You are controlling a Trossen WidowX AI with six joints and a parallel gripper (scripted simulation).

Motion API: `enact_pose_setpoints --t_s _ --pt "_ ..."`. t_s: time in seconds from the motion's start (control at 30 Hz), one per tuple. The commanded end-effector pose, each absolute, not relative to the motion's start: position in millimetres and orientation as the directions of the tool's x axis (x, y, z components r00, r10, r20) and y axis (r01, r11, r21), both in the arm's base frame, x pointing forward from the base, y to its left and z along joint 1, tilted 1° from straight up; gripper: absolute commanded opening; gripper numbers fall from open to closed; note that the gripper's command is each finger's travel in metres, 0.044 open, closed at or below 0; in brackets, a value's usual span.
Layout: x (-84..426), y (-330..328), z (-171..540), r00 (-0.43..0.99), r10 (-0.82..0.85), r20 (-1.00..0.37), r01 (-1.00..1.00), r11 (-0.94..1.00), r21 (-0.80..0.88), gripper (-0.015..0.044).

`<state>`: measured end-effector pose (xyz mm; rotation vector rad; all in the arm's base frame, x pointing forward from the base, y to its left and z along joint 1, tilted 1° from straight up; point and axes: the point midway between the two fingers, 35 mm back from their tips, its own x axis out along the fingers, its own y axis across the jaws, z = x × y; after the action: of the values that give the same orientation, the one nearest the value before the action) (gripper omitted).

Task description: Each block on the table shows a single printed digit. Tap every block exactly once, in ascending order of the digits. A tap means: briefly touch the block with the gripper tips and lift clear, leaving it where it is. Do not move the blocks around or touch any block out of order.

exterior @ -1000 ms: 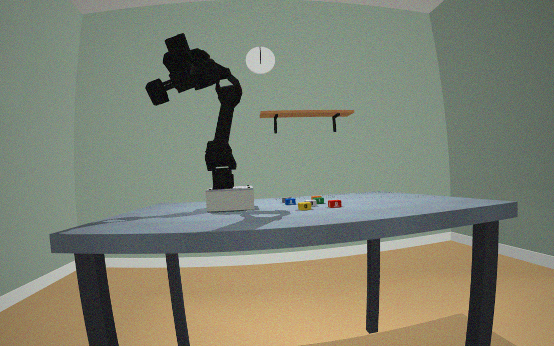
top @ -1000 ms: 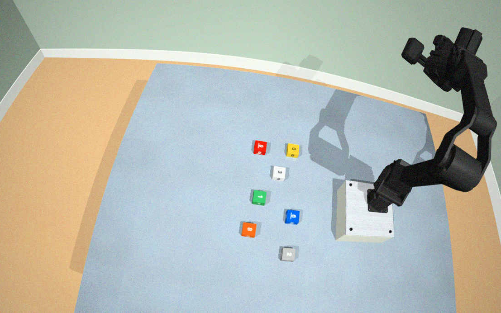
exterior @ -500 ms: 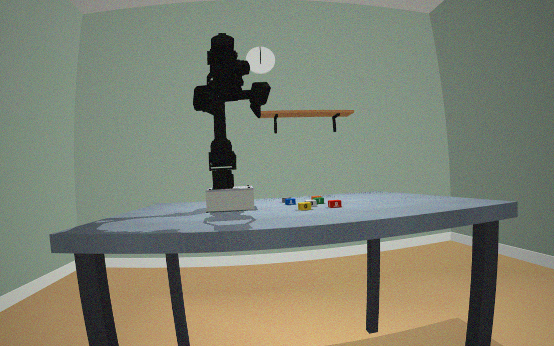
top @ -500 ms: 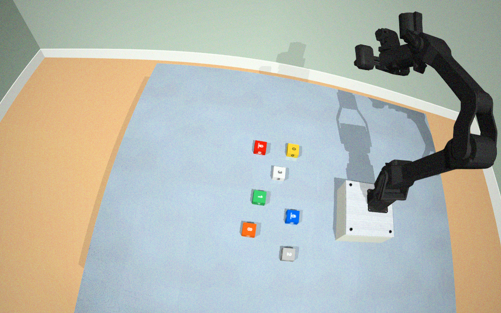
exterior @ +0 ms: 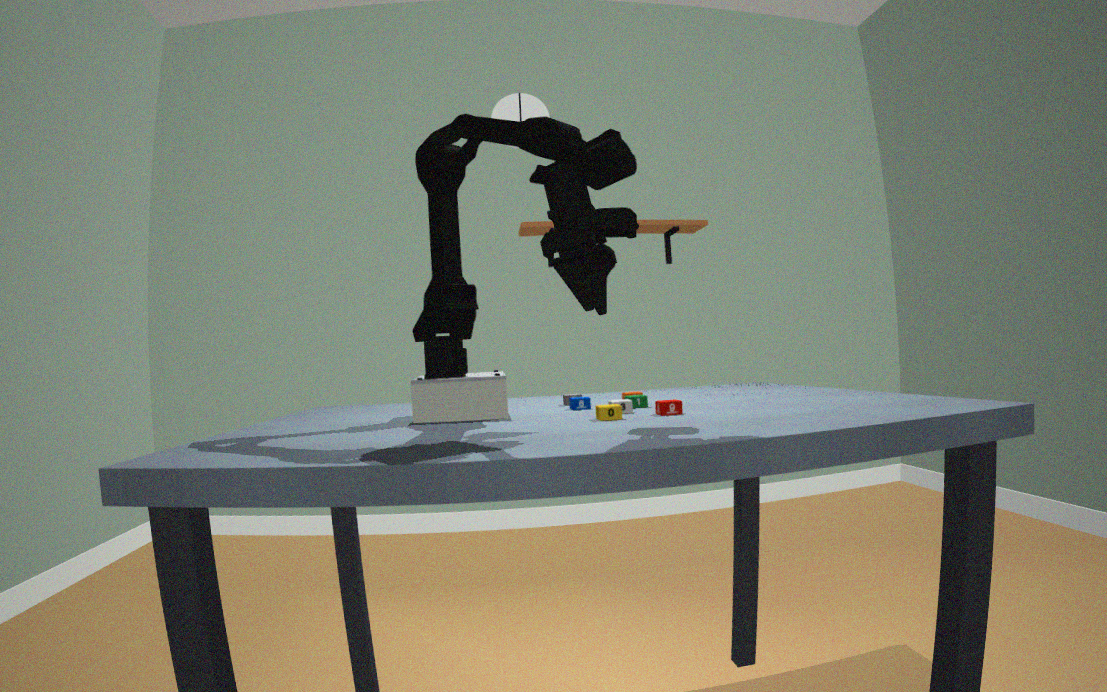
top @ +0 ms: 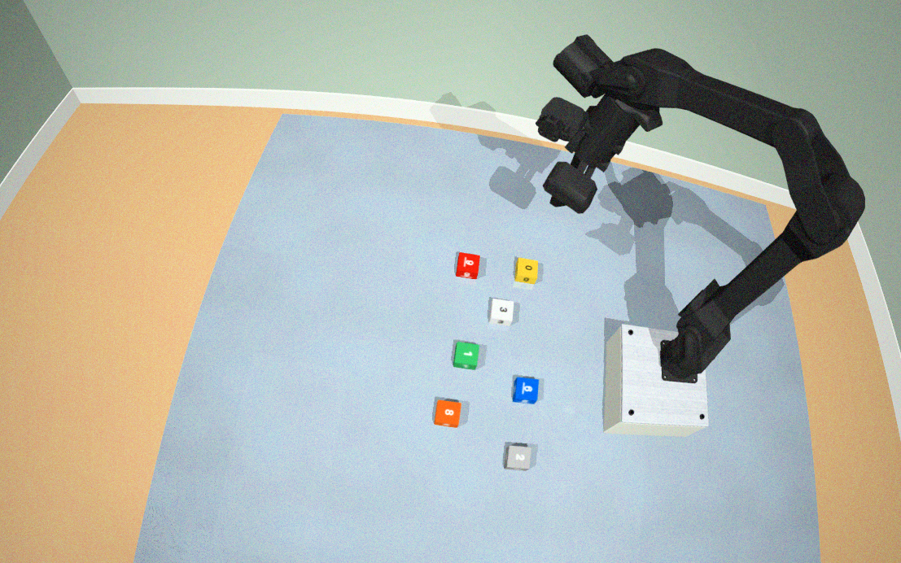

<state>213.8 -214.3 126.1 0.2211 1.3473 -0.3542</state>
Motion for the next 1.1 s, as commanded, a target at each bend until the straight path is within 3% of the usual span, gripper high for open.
enact_pose_setpoints --t_s 0.0,0.13,1.07 --pt "238 -168 106 0.056 -0.051 -0.997 0.086 0.995 -0.046 0.04" --pt "244 -154 101 0.018 -0.04 -0.999 -0.001 0.999 -0.04 0.04" --pt "255 -137 101 0.019 -0.038 -0.999 -0.001 0.999 -0.038 0.04"
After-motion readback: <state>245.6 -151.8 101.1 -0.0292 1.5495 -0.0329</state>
